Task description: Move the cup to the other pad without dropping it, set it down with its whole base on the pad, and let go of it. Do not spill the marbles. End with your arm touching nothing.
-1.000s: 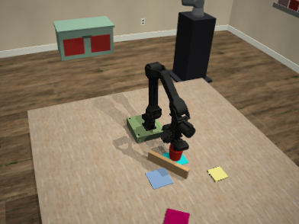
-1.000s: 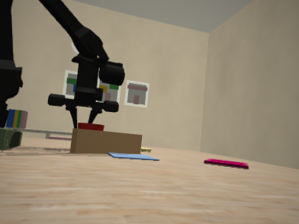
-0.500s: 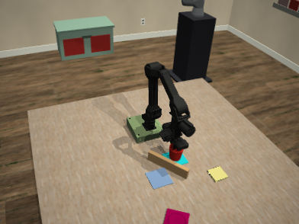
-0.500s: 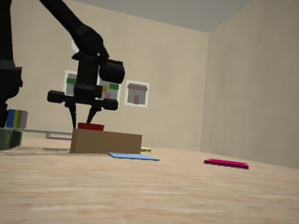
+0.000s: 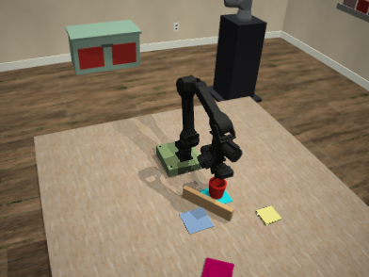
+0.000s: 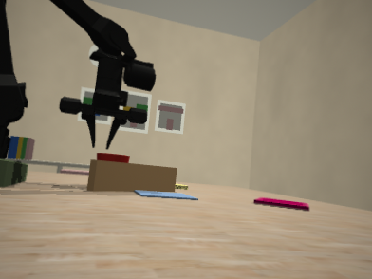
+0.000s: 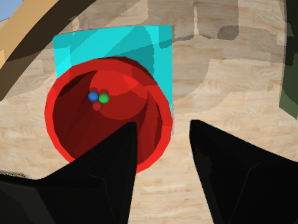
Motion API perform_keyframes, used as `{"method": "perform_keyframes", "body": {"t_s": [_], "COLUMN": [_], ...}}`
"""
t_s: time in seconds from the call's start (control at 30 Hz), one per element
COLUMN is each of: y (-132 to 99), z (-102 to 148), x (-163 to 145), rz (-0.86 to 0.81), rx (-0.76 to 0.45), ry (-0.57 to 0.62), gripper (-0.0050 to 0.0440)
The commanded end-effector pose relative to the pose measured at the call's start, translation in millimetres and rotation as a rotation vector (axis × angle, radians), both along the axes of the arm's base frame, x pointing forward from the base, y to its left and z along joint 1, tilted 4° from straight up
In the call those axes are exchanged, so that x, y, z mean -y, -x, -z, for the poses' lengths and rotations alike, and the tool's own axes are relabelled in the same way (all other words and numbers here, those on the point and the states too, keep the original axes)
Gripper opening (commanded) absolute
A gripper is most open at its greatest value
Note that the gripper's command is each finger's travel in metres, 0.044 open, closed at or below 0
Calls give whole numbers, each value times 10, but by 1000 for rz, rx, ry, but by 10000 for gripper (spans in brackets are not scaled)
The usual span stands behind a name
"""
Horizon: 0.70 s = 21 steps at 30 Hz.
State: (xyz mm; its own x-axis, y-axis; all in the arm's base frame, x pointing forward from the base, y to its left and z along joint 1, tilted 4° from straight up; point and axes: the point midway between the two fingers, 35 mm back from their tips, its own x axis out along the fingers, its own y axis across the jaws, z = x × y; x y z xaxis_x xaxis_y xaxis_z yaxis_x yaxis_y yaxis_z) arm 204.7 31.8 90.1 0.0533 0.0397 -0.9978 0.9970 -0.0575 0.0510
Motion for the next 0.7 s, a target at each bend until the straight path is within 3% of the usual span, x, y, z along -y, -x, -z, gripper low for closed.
{"method": "perform_keyframes", "body": {"t_s": [0.0, 0.13, 0.57, 0.67], "y": [7, 16, 18, 19], "z": [-100, -103, -137, -200], "x": [6, 7, 10, 12], "rz": [-2, -2, 1, 1], "rx": [13, 13, 3, 5], "ry": [0, 0, 0, 0], "gripper": [128, 128, 440, 440]}}
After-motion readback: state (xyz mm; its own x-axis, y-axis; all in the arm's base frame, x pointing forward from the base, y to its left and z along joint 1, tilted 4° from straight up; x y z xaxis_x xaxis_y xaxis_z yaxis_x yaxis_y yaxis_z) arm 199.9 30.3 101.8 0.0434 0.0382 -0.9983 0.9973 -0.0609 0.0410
